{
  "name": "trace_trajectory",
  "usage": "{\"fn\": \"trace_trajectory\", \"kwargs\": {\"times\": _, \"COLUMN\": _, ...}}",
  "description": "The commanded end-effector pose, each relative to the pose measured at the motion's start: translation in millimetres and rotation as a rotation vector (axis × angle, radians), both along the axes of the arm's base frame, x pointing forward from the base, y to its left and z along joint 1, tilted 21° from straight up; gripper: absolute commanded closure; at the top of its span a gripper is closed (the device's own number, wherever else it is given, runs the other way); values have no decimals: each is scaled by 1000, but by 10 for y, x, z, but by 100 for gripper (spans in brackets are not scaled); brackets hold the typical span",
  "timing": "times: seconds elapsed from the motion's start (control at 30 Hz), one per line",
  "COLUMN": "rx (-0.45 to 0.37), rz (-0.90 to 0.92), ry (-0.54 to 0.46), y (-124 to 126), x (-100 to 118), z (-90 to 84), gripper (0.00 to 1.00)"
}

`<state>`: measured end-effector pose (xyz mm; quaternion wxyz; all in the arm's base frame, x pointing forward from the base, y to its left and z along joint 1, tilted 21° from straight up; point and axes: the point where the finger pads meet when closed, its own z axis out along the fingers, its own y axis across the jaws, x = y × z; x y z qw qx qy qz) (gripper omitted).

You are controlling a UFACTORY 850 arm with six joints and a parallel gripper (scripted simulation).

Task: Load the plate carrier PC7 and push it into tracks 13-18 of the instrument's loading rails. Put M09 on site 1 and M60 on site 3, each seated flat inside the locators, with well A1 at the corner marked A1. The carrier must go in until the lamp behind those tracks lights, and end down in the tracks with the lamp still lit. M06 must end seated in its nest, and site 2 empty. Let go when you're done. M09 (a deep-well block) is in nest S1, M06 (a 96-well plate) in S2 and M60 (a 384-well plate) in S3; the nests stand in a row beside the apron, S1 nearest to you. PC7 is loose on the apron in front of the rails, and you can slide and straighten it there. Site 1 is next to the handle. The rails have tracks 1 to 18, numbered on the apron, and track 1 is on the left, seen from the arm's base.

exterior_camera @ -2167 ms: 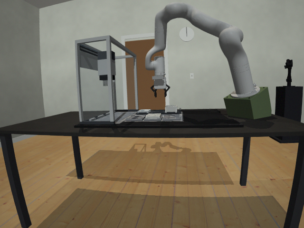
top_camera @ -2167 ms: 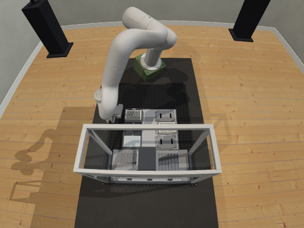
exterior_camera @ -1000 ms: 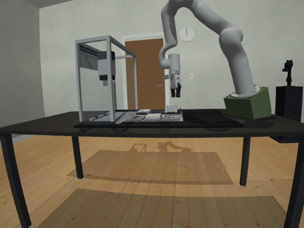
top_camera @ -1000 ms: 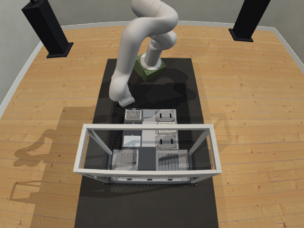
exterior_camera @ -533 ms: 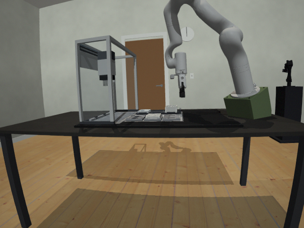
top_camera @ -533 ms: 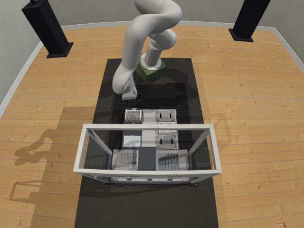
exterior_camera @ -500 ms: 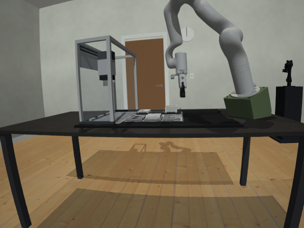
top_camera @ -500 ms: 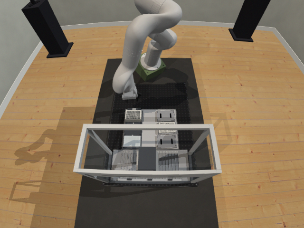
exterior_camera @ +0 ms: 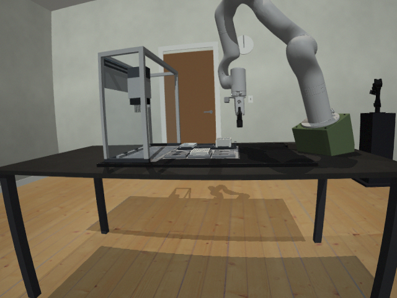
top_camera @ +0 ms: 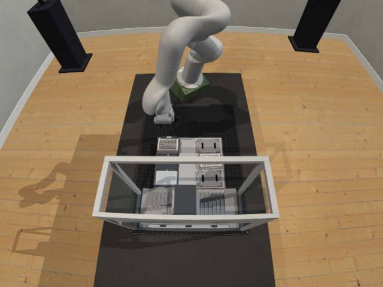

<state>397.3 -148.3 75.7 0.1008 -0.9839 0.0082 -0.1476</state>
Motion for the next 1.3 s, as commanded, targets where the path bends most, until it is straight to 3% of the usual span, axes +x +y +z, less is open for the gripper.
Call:
{"fn": "trace_trajectory", "kwargs": {"times": 0.0, "rx": -1, "rz": -1, "ry": -2, "y": 1, "x": 8, "z": -12, "gripper": 18}}
{"fn": "trace_trajectory", "kwargs": {"times": 1.27, "rx": -1, "rz": -1, "ry": -2, "y": 105, "x": 164, "z": -511, "gripper": 18}}
